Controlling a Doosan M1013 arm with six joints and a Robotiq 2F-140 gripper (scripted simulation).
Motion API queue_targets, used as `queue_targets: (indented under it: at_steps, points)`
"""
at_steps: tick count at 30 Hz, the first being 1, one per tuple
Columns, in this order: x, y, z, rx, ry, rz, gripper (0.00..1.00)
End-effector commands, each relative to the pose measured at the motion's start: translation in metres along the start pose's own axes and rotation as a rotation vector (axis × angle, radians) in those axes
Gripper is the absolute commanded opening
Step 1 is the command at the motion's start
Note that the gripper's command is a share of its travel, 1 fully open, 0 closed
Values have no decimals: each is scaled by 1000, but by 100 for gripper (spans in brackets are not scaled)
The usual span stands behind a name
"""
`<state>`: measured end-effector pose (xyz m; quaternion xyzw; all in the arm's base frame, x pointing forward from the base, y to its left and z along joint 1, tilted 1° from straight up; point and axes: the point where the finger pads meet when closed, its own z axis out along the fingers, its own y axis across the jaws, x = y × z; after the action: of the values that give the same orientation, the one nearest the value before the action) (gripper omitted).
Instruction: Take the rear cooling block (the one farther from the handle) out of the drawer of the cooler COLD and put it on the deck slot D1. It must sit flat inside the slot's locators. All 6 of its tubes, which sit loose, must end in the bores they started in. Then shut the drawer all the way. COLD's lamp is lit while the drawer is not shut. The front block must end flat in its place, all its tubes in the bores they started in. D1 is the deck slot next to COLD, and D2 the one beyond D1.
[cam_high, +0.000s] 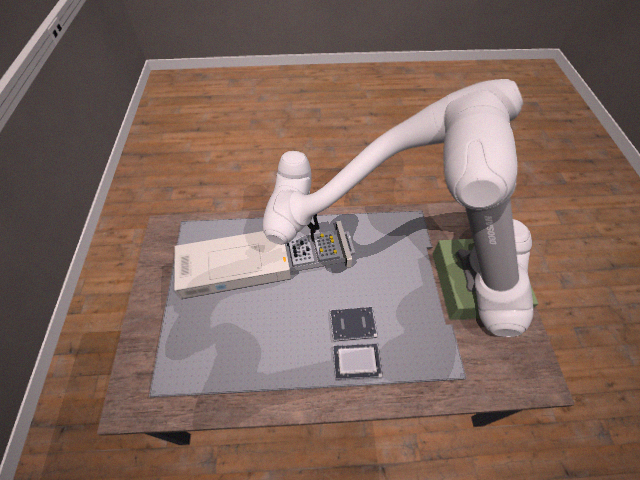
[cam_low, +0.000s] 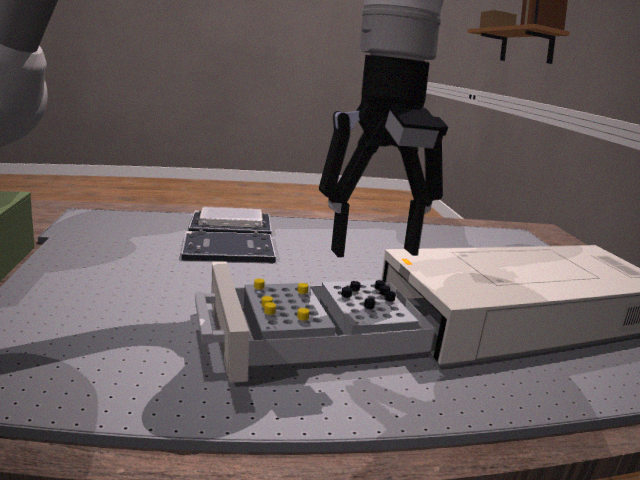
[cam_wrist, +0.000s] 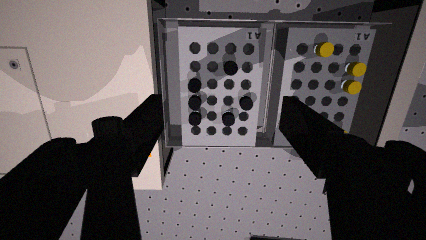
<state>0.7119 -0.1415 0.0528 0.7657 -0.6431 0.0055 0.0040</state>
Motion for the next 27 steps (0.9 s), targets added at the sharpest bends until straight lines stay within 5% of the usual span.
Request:
queue_targets:
  at_steps: [1,27]
  points:
    - [0,0,3,1,0,0,66]
    - [0,1,35,1,0,0,66]
